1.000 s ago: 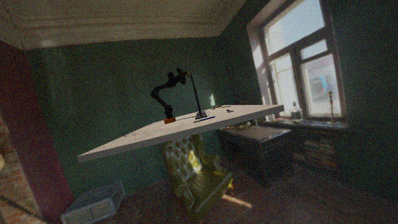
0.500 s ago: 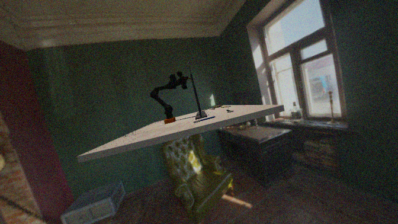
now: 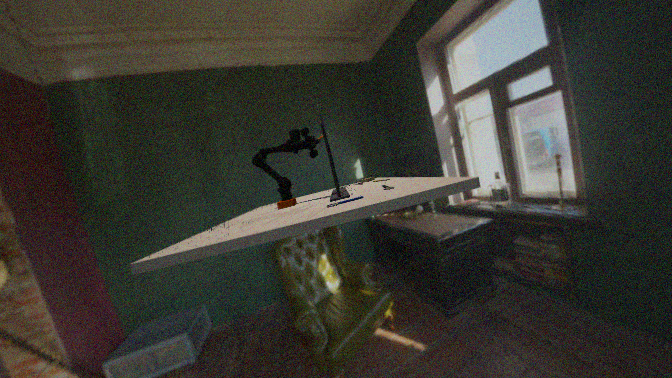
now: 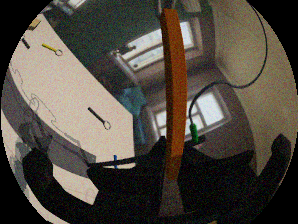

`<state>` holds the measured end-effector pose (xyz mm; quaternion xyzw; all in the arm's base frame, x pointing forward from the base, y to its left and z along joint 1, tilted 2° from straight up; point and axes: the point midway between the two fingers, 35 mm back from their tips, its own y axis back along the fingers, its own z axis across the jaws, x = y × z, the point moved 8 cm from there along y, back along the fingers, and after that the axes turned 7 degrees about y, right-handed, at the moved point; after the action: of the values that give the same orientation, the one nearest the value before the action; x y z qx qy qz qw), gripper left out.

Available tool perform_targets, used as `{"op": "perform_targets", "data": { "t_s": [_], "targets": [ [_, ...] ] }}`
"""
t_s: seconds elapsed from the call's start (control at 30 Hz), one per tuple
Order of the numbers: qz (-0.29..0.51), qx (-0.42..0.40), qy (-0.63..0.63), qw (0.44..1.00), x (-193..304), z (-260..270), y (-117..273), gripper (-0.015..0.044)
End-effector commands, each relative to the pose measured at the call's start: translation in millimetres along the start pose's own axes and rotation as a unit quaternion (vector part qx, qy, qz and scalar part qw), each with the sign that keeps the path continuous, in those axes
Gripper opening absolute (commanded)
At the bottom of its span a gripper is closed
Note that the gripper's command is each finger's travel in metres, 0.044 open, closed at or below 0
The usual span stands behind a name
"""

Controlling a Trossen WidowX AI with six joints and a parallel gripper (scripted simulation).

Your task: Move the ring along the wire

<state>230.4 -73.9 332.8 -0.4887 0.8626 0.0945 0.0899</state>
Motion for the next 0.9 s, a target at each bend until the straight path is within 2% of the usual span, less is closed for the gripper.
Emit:
{"op": "perform_targets", "data": {
  "t_s": [0.0, 0.4, 0.87],
  "targets": [
    [0.005, -0.021, -0.042, 0.999, -1.9, 9.1, 2.4, -0.0150],
    [0.012, -0.097, -0.170, 0.980, -15.3, 38.3, 11.6, -0.0150],
    [0.019, -0.179, -0.309, 0.934, -38.7, 63.9, 26.5, -0.0150]
  ]
}}
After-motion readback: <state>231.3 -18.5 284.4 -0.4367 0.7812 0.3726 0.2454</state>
